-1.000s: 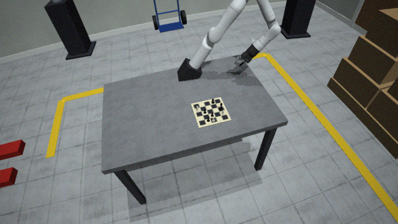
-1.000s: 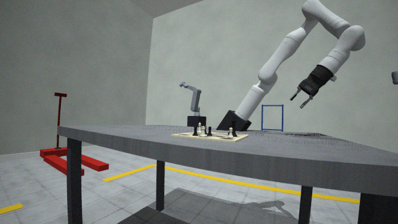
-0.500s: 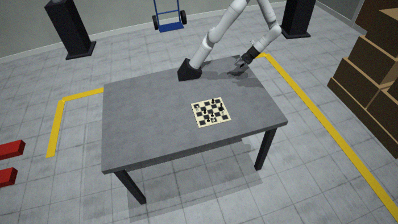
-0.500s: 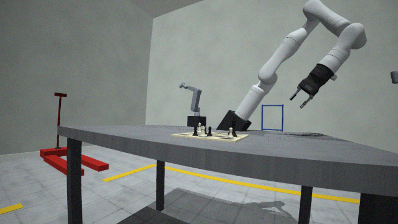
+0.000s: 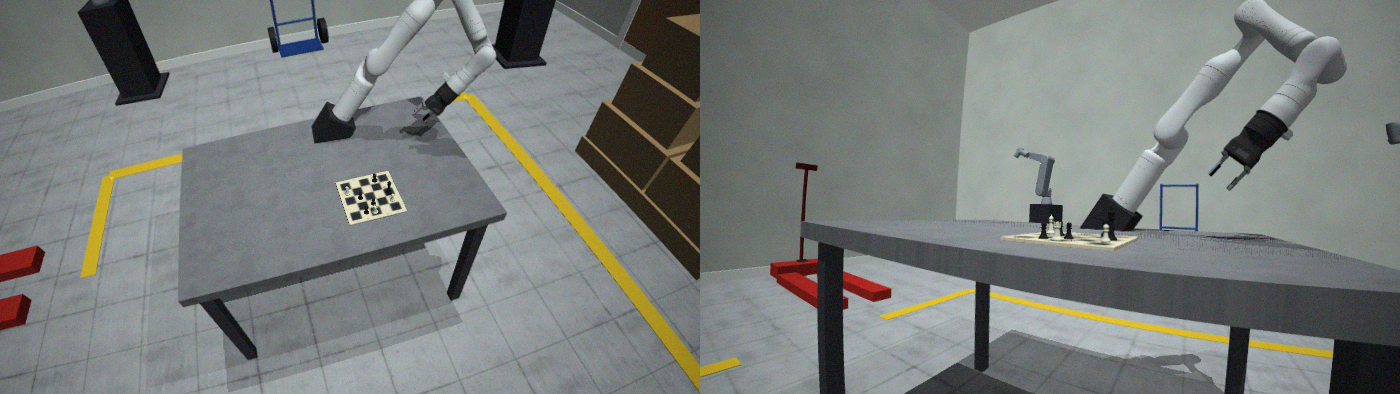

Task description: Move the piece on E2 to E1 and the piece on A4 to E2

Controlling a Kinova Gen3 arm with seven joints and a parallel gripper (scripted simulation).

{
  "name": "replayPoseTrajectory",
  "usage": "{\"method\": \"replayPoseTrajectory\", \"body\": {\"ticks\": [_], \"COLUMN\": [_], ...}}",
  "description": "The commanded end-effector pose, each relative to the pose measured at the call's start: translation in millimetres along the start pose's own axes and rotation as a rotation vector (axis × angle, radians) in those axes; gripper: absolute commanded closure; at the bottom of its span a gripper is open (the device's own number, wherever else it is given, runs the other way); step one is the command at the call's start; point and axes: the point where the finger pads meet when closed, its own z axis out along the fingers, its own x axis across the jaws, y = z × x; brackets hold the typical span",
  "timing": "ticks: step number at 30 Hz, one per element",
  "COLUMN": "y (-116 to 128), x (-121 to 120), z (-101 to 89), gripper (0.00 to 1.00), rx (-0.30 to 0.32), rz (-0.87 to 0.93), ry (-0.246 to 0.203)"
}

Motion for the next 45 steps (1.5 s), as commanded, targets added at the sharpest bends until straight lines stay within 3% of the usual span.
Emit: {"method": "replayPoseTrajectory", "body": {"ticks": [1, 45], "y": [6.3, 50.0], "x": [-0.3, -3.3], "z": [0.6, 6.1], "gripper": [0.00, 0.00], "rx": [0.001, 0.014], "rz": [0.004, -0.015], "ry": [0.001, 0.019]}}
